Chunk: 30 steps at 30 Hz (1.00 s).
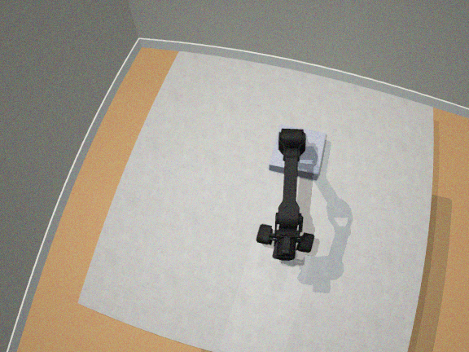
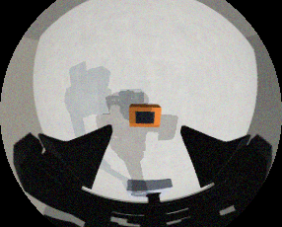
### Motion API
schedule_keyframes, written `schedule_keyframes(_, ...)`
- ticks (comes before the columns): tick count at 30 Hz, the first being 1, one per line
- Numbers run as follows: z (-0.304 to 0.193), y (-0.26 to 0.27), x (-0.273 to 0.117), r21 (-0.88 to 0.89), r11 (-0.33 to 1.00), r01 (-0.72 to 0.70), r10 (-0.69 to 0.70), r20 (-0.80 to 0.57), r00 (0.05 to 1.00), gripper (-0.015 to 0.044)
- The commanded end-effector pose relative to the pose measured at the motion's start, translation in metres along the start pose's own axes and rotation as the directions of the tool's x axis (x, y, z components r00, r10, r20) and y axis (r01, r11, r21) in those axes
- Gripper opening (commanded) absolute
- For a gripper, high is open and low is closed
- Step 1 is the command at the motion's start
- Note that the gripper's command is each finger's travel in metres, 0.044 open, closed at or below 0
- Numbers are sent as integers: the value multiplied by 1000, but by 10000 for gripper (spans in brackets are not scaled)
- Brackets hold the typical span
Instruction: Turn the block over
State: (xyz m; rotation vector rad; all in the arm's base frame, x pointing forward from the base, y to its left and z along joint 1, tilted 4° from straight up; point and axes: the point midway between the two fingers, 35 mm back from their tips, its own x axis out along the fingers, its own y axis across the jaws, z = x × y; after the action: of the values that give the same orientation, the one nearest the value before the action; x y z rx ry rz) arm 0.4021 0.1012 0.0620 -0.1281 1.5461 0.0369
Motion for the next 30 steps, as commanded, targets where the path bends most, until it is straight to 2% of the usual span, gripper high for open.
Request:
schedule_keyframes(1,-6,1,25,8,1000,-3,3,-30,1000,440)
schedule_keyframes(30,-7,1,63,8,1000,-2,3,-30,1000,440)
